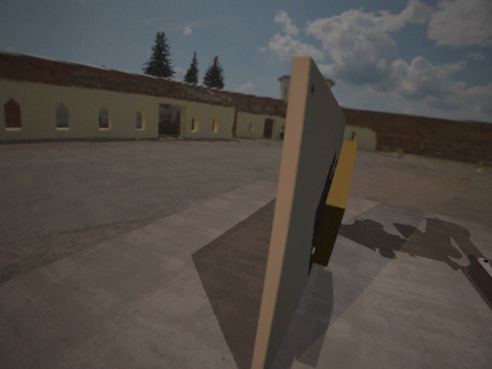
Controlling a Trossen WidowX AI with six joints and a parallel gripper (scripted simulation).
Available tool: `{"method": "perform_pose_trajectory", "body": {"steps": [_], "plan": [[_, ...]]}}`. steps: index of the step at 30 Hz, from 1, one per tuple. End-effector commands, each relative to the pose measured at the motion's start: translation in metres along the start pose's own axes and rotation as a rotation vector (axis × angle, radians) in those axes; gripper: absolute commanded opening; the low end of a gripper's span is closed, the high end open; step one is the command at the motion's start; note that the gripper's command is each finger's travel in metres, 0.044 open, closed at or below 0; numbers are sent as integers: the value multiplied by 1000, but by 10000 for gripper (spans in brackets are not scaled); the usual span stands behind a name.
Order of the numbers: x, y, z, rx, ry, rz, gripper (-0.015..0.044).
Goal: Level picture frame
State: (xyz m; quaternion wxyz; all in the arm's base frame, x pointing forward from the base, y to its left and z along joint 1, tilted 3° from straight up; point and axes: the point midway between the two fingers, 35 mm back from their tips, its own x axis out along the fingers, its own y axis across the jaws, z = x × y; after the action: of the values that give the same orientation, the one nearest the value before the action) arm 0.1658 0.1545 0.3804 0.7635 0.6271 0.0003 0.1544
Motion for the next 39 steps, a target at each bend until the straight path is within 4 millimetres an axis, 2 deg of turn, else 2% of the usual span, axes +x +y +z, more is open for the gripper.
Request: {"method": "perform_pose_trajectory", "body": {"steps": [1, 6, 8, 39], "plan": [[-4, -72, -10, -89, -20, -93, 260], [-15, -150, -10, -182, -44, -194, 260], [-18, -164, -9, -198, -49, -213, 260], [-18, -165, -9, -199, -49, -213, 260]]}}
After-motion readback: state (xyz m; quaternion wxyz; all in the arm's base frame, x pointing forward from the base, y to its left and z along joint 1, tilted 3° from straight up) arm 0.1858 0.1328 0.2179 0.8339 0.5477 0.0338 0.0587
